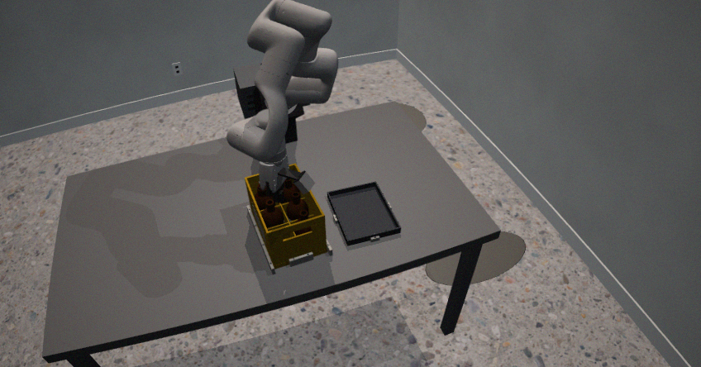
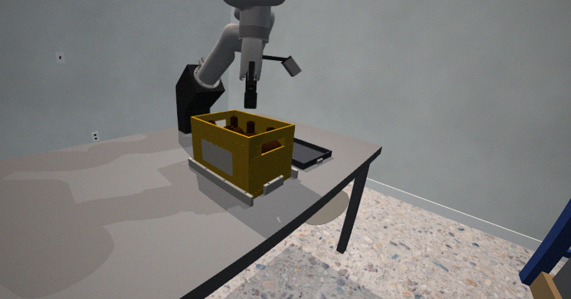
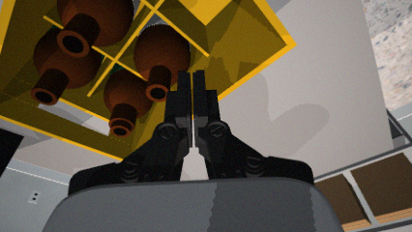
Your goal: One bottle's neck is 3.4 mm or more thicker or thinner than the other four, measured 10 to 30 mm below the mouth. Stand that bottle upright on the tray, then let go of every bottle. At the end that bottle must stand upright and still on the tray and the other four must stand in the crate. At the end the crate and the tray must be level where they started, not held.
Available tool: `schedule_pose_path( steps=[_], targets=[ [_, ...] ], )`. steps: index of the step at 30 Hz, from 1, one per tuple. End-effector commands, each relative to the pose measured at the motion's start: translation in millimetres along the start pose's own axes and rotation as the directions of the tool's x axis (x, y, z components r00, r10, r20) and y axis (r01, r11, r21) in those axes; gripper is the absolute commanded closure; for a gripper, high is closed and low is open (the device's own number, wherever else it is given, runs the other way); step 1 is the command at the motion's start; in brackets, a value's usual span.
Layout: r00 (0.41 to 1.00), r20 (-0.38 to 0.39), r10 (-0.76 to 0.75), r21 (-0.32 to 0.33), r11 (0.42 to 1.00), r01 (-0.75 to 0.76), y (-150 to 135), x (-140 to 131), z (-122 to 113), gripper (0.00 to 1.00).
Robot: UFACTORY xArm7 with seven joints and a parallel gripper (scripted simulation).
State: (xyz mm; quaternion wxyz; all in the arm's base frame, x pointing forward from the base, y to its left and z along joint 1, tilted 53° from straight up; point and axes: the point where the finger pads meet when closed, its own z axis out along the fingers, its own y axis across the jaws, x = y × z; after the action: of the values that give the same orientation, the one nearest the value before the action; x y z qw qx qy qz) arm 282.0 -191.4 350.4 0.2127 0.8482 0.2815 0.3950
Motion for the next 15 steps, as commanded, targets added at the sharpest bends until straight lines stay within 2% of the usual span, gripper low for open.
schedule_pose_path(
  steps=[1,5,6,15],
  targets=[
    [1.0,-0.006,-0.002,0.012,1.0,0.002,22.8,0.0,2.9,1.0],
    [1.0,-0.006,-0.002,0.012,1.0,0.002,22.8,0.0,2.9,1.0],
    [1.0,-0.006,-0.002,0.012,1.0,0.002,22.8,0.0,2.9,0.35],
    [1.0,-0.006,-0.002,0.012,1.0,0.002,22.8,0.0,2.9,0.35]
  ],
)
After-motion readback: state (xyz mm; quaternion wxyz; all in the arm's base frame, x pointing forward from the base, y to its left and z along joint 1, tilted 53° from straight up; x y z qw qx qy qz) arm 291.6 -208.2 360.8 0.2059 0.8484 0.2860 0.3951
